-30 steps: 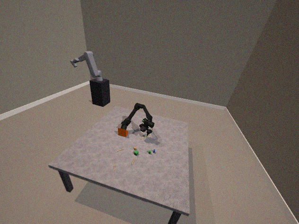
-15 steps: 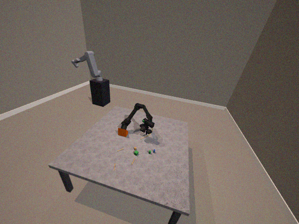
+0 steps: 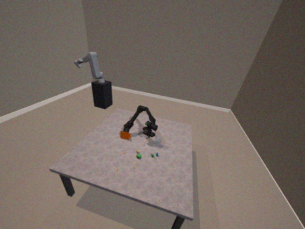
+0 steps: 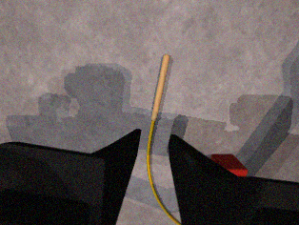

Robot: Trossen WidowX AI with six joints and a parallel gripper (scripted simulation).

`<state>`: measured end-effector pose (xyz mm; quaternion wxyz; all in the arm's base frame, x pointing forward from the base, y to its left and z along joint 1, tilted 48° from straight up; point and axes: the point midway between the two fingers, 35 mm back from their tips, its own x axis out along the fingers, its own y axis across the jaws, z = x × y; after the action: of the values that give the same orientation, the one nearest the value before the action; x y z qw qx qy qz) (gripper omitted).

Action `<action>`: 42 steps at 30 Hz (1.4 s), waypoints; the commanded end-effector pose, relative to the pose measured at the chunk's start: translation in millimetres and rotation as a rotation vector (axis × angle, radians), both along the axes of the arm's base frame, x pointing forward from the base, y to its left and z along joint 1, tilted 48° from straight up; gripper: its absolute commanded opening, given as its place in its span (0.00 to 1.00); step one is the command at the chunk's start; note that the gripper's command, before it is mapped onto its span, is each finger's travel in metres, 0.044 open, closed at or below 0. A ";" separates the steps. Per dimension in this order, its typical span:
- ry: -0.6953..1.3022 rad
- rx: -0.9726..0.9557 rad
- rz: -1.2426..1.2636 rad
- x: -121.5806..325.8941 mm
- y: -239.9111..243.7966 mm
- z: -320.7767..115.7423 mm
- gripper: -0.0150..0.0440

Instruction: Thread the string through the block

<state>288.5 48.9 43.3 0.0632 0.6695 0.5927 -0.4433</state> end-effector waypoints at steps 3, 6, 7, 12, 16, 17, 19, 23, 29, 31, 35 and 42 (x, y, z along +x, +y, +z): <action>0.007 -0.002 -0.001 -1.4 7.0 -7.2 0.46; 0.007 -0.002 -0.001 -1.6 10.6 -10.6 0.46; 0.007 -0.003 -0.001 -1.7 11.8 -11.8 0.46; 0.007 -0.003 -0.001 -2.3 17.9 -17.3 0.46; 0.007 -0.002 -0.001 -3.0 22.8 -21.7 0.46; 0.007 -0.002 -0.001 -3.2 24.0 -22.7 0.46; 0.007 -0.002 -0.001 -3.6 26.4 -24.8 0.46; 0.007 -0.001 -0.001 -4.5 31.3 -29.0 0.46; 0.007 0.000 0.000 -6.3 38.6 -35.1 0.46; 0.008 0.001 0.000 -6.9 41.0 -37.0 0.46; 0.008 0.001 0.000 -7.4 42.8 -38.4 0.46; 0.001 -0.002 0.004 -6.2 41.8 -37.5 0.33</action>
<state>282.2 90.8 5.7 0.0645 0.6680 0.5935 -0.4442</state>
